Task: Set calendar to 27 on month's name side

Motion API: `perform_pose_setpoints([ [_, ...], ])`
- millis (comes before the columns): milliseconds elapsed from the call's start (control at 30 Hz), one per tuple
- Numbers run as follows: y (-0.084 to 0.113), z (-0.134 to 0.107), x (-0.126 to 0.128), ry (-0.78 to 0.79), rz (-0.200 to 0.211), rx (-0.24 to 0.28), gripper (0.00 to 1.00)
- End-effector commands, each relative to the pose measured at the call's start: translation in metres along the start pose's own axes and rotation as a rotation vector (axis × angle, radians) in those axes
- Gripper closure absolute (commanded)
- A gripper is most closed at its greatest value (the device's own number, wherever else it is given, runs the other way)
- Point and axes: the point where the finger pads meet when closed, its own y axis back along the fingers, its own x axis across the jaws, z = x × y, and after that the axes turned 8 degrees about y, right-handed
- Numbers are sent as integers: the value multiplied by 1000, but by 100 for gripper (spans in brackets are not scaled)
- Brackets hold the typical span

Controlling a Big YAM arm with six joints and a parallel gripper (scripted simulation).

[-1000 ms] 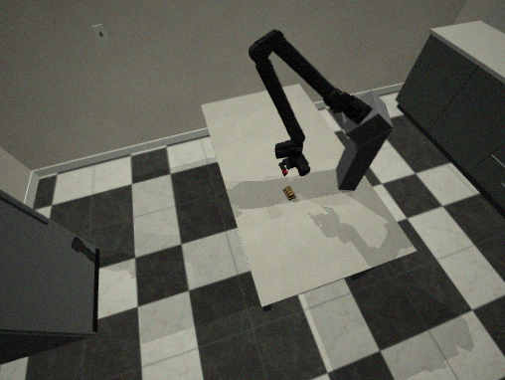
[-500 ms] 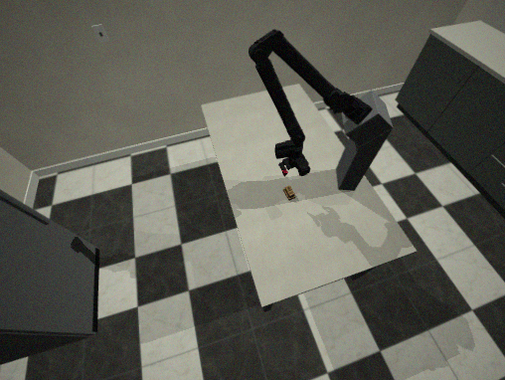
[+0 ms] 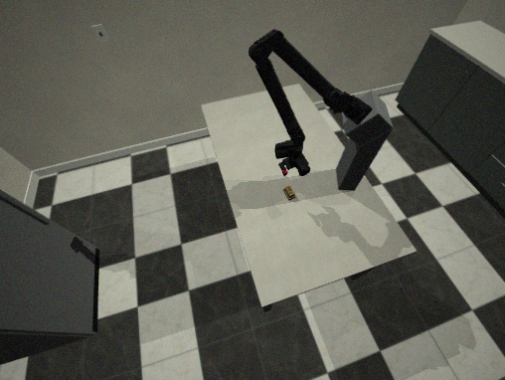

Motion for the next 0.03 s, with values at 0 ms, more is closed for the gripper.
perform_pose_setpoints([
  [0,3,3,4,-4,6,-5,0],
])
